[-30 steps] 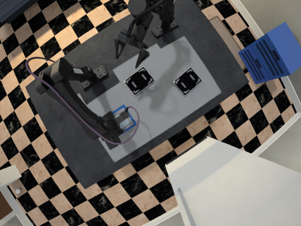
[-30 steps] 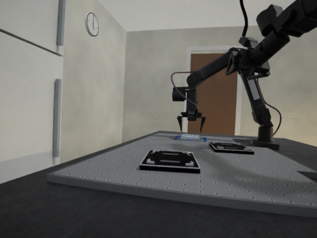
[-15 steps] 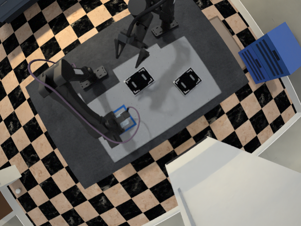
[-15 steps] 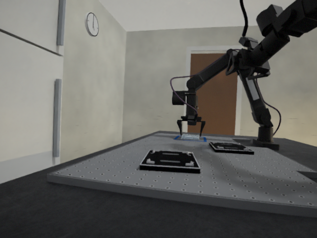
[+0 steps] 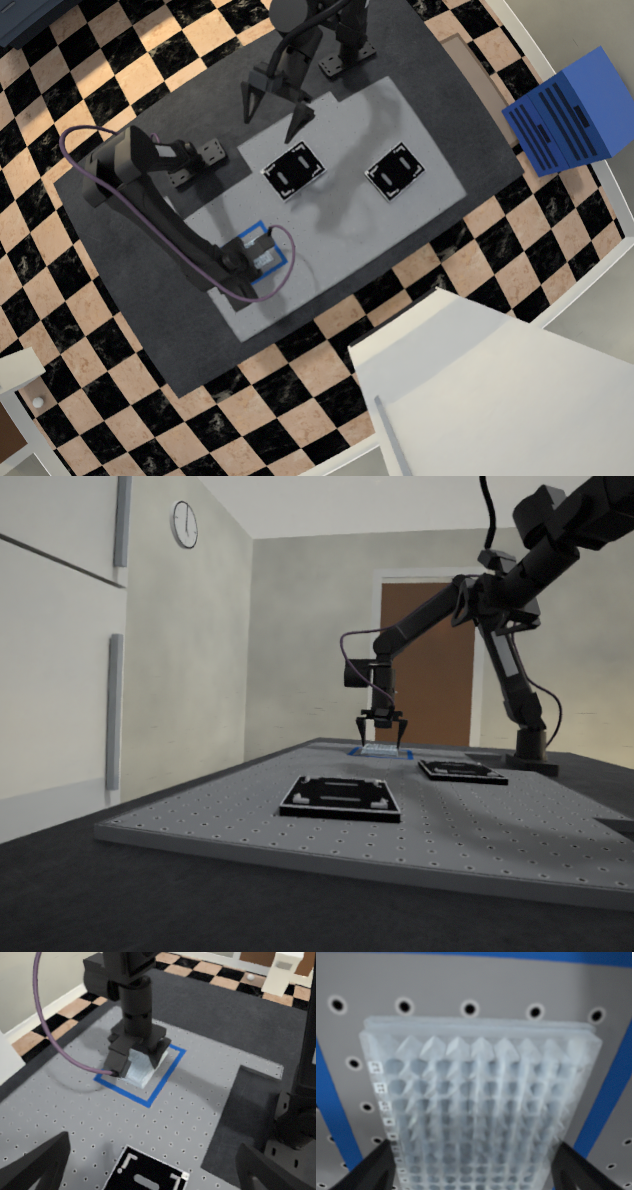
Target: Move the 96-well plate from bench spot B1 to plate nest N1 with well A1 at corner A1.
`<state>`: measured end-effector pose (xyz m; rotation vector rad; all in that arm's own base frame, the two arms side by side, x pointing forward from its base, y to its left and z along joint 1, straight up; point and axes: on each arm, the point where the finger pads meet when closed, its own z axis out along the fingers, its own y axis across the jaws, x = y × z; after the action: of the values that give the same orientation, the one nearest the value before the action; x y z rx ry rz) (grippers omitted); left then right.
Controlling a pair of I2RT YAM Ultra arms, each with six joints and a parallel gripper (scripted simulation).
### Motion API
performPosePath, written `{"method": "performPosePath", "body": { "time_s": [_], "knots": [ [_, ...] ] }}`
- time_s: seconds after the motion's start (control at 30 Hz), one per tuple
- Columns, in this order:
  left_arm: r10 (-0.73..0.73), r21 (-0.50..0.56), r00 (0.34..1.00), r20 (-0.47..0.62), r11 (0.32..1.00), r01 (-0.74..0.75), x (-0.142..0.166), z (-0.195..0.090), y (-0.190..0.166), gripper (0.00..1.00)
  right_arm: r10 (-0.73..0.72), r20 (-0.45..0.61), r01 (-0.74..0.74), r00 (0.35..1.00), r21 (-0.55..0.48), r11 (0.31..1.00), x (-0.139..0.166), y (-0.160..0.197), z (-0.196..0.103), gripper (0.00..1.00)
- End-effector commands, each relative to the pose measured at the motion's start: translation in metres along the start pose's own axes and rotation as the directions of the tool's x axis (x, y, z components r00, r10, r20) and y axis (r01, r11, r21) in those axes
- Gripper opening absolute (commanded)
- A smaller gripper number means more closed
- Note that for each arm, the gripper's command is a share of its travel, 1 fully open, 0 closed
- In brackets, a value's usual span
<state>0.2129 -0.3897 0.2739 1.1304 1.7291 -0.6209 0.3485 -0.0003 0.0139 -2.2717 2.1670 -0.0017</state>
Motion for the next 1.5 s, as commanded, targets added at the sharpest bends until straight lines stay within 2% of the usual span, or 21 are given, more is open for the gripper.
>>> {"method": "performPosePath", "body": {
  "time_s": [0.0,0.13,0.17,0.2,0.57,0.7,0.83,0.93,1.1,1.17,1.23,1.33,1.47],
  "knots": [
    [0.008,-0.007,1.000,0.002,1.000,-0.008,-0.002,-0.007,0.001,1.00,-0.009,-0.001,0.009,1.000,0.011,1.000,-0.001,-0.002,-0.003,0.82],
    [0.008,-0.007,1.000,0.002,1.000,-0.008,-0.002,-0.007,0.001,1.00,-0.009,-0.001,0.009,1.000,0.011,1.000,-0.001,-0.002,-0.003,0.79],
    [0.008,-0.007,1.000,0.002,1.000,-0.008,-0.002,-0.007,0.001,1.00,-0.009,-0.001,0.009,1.000,0.011,1.000,-0.001,-0.002,-0.003,0.67],
    [0.008,-0.007,1.000,0.002,1.000,-0.008,-0.002,-0.007,0.001,1.00,-0.009,-0.001,0.009,1.000,0.011,1.000,-0.001,-0.002,-0.003,0.79],
    [0.008,-0.007,1.000,0.002,1.000,-0.008,-0.002,-0.007,0.001,1.00,-0.014,-0.002,0.014,1.000,0.019,1.000,-0.001,-0.002,-0.060,0.79],
    [0.008,-0.007,1.000,0.002,1.000,-0.008,-0.002,-0.007,0.001,1.00,-0.013,-0.002,0.013,1.000,0.019,1.000,-0.001,-0.002,-0.060,0.79],
    [0.032,0.036,0.998,-0.056,0.999,-0.030,0.016,-0.016,-0.001,1.00,-0.013,-0.002,0.013,1.000,0.015,1.000,-0.001,-0.002,-0.059,0.79],
    [0.047,0.073,0.994,-0.100,0.997,-0.040,0.033,-0.040,0.005,1.00,-0.013,-0.002,0.013,1.000,0.015,1.000,-0.001,-0.002,-0.059,0.79],
    [0.028,0.097,0.986,-0.164,0.995,-0.013,0.074,-0.103,0.026,1.00,-0.013,-0.002,0.013,1.000,0.015,1.000,-0.001,-0.002,-0.059,0.79],
    [0.016,0.091,0.986,-0.164,0.996,-0.001,0.086,-0.126,0.030,1.00,-0.013,-0.002,0.013,1.000,0.015,1.000,-0.001,-0.002,-0.059,0.79],
    [0.016,0.091,0.986,-0.164,0.996,-0.001,0.086,-0.126,0.030,1.00,-0.013,-0.002,0.013,1.000,0.015,1.000,-0.001,-0.002,-0.059,0.79],
    [0.005,0.071,0.991,-0.130,0.997,0.004,0.100,-0.165,0.029,1.00,-0.013,-0.002,0.013,1.000,0.015,1.000,-0.001,-0.002,-0.059,0.79],
    [-0.011,0.061,0.993,-0.116,0.998,0.019,0.125,-0.195,0.019,1.00,-0.013,-0.002,0.013,1.000,0.015,1.000,-0.001,-0.002,-0.059,0.79]
  ]
}}
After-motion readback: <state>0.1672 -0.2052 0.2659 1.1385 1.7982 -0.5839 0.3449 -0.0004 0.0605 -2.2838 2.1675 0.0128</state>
